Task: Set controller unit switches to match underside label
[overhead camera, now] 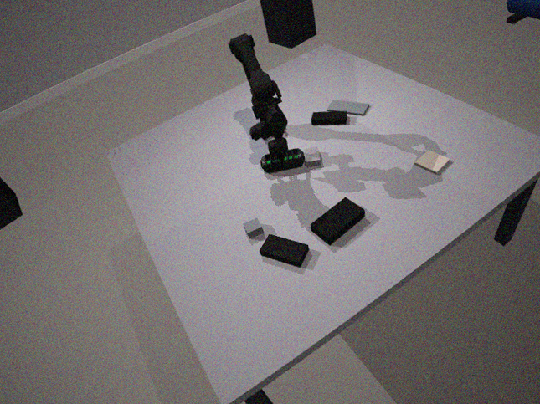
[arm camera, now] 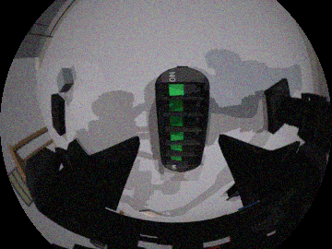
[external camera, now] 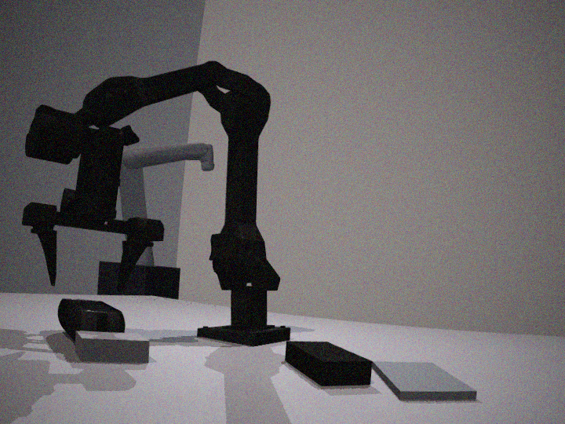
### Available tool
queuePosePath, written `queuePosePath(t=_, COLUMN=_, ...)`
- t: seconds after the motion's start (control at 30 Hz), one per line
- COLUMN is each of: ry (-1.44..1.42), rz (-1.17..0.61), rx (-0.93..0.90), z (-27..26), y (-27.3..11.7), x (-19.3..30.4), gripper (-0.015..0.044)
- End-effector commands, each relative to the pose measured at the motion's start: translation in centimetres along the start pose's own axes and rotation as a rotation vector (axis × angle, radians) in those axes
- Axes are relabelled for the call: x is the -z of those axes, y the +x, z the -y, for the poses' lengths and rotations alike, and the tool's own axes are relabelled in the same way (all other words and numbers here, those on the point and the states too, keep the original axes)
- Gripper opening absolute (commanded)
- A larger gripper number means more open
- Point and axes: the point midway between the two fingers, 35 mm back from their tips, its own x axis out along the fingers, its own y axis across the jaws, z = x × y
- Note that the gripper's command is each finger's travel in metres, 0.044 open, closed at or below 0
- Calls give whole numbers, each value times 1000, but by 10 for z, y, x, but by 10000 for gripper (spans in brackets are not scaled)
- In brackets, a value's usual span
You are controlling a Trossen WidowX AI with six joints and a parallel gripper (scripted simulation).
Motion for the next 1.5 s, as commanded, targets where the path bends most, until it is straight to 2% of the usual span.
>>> queuePosePath(t=0.0, ry=-19, rz=0, rx=12, z=3, y=-2, x=-2, gripper=440)
queuePosePath(t=0.47, ry=-18, rz=0, rx=12, z=3, y=-3, x=-2, gripper=440)
queuePosePath(t=0.63, ry=-15, rz=0, rx=10, z=1, y=-45, x=-1, gripper=440)
queuePosePath(t=0.77, ry=-14, rz=0, rx=9, z=1, y=-52, x=-1, gripper=440)
queuePosePath(t=1.3, ry=-14, rz=0, rx=9, z=1, y=-52, x=-1, gripper=20)
queuePosePath(t=1.33, ry=-14, rz=0, rx=9, z=1, y=-52, x=-1, gripper=0)
queuePosePath(t=1.47, ry=-14, rz=0, rx=9, z=1, y=-52, x=-1, gripper=0)
